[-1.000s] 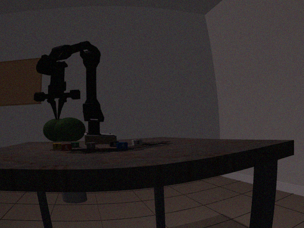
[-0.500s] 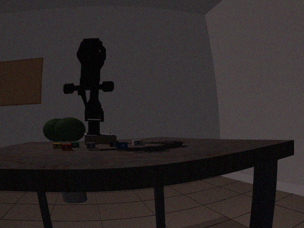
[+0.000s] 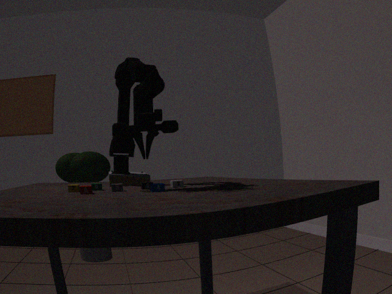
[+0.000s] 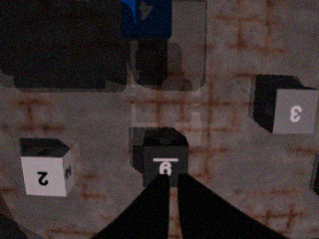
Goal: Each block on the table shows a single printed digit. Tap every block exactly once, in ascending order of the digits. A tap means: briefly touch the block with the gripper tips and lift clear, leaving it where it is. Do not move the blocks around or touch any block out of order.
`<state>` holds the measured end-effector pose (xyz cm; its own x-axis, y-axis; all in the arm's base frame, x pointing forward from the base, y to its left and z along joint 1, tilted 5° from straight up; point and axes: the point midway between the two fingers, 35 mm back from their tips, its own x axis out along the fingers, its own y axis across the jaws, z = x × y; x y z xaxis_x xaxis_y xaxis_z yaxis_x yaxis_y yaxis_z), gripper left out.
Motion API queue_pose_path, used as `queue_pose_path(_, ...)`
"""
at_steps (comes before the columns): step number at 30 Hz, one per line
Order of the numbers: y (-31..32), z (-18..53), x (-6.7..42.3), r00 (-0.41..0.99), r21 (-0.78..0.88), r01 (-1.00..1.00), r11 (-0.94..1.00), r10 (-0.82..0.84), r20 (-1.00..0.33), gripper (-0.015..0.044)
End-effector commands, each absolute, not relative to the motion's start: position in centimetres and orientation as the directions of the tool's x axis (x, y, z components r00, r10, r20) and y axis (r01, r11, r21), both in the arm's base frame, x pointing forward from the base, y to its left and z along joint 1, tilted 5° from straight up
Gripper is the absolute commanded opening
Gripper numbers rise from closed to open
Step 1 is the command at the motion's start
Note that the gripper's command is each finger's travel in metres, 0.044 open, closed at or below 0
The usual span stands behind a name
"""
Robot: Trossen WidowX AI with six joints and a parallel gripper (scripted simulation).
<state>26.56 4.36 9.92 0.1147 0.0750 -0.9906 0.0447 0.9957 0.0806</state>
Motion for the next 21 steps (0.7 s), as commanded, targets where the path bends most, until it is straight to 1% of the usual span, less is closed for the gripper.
queue_pose_path(1,4.5,5.9,25.9,0.083,0.071,0.050,0.996,0.066,-0.994,0.0020)
queue_pose_path(21,4.7,3.5,26.2,0.083,0.071,0.050,0.996,0.067,-0.994,0.0020)
